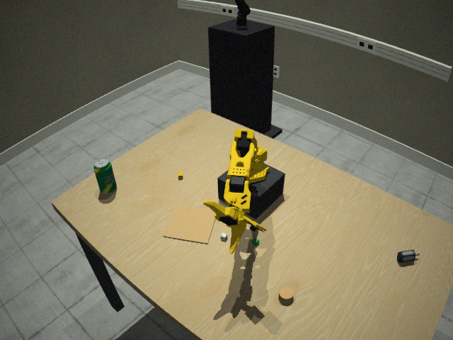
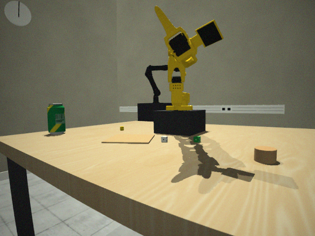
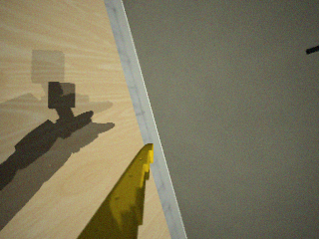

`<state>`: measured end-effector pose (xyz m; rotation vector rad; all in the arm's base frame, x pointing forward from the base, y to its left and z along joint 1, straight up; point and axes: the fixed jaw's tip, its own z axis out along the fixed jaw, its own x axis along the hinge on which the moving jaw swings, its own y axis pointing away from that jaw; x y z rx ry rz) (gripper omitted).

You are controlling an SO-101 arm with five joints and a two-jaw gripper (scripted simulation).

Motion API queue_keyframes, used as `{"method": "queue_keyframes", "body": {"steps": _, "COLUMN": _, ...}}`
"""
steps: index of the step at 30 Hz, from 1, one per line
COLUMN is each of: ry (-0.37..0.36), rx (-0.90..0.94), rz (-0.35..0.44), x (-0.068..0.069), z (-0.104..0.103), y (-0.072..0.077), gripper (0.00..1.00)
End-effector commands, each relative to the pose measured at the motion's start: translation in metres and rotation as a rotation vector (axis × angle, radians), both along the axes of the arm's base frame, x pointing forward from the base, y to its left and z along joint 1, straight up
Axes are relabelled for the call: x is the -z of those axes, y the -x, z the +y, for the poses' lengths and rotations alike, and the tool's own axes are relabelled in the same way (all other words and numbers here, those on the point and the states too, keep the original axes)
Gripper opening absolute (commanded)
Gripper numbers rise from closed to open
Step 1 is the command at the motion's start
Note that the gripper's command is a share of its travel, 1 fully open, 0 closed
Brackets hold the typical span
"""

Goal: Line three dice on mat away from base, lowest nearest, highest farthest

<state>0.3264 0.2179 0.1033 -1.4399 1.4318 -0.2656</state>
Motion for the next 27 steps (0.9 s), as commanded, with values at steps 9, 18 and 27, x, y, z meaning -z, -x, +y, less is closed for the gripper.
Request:
{"method": "queue_keyframes", "body": {"steps": 9, "ry": -0.005, "rx": 0.000, "rz": -0.005, "x": -0.003, "z": 0.000, "y": 0.000, "gripper": 1.00}}
{"method": "queue_keyframes", "body": {"steps": 18, "ry": -0.005, "rx": 0.000, "rz": -0.005, "x": -0.003, "z": 0.000, "y": 0.000, "gripper": 1.00}}
{"method": "queue_keyframes", "body": {"steps": 27, "ry": -0.014, "rx": 0.044, "rz": 0.014, "x": 0.002, "z": -0.013, "y": -0.006, "gripper": 0.99}}
